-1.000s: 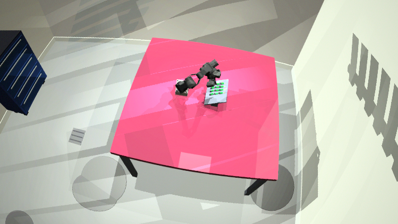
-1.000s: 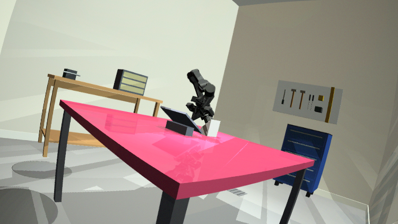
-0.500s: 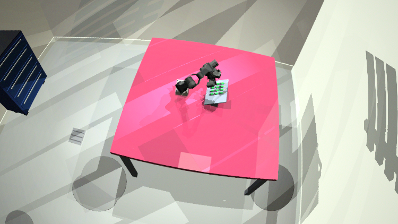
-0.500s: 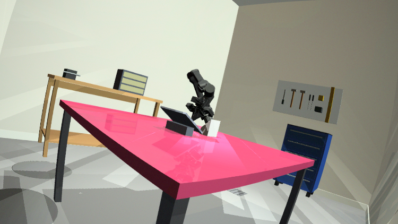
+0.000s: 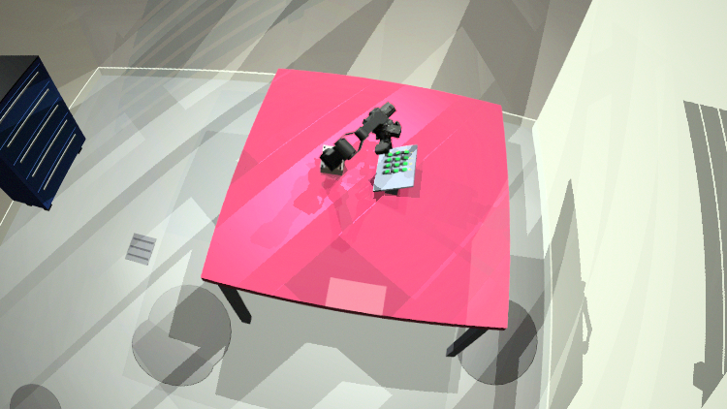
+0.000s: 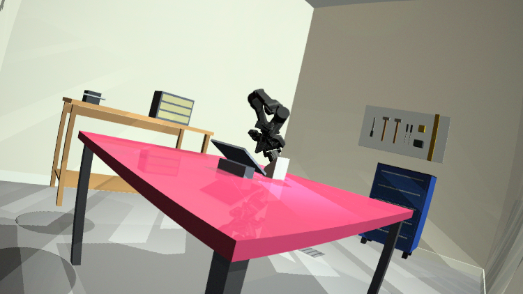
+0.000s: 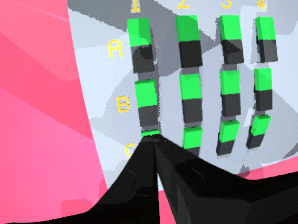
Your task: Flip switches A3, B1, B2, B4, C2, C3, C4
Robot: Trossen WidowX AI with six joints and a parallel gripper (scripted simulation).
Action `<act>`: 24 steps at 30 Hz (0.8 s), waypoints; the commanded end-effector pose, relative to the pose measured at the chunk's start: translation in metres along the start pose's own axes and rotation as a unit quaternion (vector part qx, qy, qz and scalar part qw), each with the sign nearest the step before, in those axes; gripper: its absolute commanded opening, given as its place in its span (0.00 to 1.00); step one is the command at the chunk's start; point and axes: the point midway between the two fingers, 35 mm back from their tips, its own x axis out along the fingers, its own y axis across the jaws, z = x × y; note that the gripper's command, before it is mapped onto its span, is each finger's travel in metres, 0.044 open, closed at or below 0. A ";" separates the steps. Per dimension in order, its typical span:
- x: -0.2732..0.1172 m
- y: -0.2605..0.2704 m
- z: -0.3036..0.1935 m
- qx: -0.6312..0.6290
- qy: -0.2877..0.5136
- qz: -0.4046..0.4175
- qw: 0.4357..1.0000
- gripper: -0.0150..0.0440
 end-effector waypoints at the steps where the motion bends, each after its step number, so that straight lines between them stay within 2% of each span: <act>1: -0.031 -0.002 0.001 0.004 0.004 0.000 1.000 0.25; 6: -0.031 -0.004 0.001 0.004 0.004 0.000 1.000 0.25; 10: -0.031 -0.033 0.001 0.003 0.004 -0.001 1.000 0.25; 14: -0.031 -0.034 0.001 0.003 0.004 -0.001 1.000 0.25; 19: 0.002 -0.034 0.000 0.003 -0.009 -0.001 1.000 0.25; 24: 0.004 -0.035 0.000 0.003 -0.010 -0.001 1.000 0.25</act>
